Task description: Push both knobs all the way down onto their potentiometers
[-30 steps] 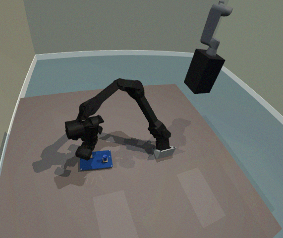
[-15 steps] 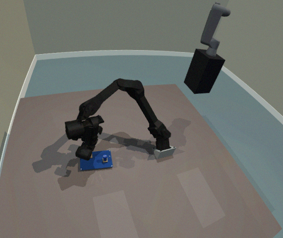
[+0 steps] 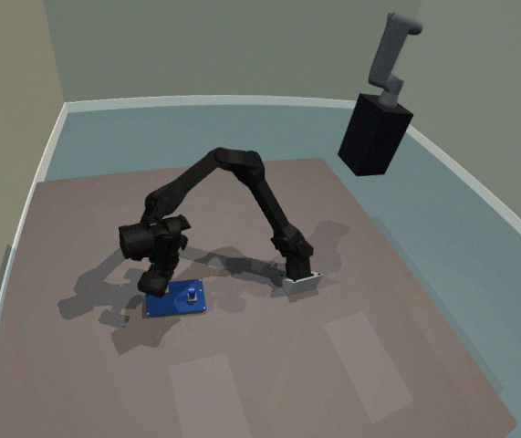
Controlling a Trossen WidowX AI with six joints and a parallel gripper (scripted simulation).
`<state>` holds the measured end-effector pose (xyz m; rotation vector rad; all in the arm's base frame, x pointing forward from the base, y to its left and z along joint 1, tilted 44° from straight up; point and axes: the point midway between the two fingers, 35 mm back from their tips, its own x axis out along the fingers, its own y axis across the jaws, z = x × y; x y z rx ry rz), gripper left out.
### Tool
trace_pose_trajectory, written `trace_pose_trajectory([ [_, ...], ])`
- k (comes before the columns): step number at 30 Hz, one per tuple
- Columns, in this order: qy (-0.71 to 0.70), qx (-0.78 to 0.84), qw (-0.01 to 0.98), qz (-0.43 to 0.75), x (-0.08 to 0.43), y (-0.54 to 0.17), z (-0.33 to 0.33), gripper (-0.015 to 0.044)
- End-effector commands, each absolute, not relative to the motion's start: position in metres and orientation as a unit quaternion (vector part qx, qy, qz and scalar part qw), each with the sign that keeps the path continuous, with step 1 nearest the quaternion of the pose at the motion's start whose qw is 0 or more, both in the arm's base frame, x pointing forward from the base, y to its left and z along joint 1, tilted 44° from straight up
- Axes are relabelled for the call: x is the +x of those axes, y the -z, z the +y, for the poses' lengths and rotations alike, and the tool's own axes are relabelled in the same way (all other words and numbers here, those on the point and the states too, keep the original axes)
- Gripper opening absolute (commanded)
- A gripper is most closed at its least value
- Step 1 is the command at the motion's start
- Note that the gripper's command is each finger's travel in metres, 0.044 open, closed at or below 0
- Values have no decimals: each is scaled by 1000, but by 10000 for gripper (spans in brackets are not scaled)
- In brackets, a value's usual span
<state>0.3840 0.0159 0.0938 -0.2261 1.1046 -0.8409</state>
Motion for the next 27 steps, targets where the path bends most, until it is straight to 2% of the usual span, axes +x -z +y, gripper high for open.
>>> trace_pose_trajectory([
  [1,388,-104,761,509,384,-92,13,0],
  [19,388,-104,761,509,383,-106,26,0],
  [27,389,-108,758,512,382,-102,22,210],
])
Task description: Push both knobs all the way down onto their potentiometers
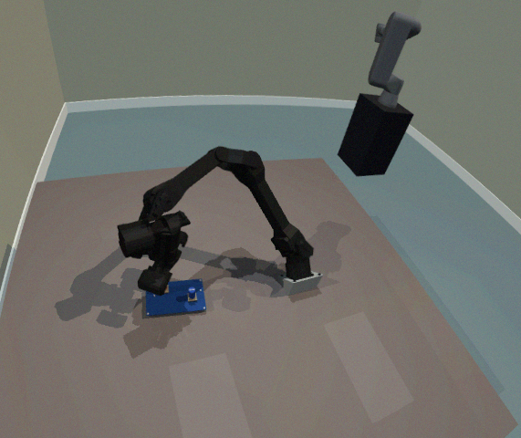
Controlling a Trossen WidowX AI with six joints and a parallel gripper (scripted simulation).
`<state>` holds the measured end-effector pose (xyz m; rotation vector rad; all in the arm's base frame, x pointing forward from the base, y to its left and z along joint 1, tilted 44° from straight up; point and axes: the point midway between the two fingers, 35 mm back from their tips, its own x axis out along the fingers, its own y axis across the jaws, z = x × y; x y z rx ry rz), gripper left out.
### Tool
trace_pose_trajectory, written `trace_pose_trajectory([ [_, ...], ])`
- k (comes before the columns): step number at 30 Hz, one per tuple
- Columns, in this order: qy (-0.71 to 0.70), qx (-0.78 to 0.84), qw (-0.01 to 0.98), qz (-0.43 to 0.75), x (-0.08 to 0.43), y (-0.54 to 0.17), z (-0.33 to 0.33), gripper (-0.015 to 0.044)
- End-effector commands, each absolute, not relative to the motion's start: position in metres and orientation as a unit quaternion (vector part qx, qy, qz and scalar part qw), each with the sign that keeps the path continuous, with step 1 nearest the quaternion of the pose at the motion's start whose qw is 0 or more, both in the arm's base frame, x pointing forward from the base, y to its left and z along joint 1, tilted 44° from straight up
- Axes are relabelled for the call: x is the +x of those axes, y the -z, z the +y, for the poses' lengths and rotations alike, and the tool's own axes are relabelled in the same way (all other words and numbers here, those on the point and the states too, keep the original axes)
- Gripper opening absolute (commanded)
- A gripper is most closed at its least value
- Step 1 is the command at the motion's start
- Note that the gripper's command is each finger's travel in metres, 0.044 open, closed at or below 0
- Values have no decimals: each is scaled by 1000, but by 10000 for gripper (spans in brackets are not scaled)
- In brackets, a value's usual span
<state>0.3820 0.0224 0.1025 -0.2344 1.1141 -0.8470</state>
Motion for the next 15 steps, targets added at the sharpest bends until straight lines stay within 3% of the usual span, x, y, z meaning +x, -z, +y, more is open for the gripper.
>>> trace_pose_trajectory([
  [1,388,-108,758,512,379,-102,24,236],
  [9,382,-102,759,517,270,-91,62,440],
  [12,386,-104,759,514,227,-87,62,440],
  [15,387,-105,759,513,217,-86,60,440],
])
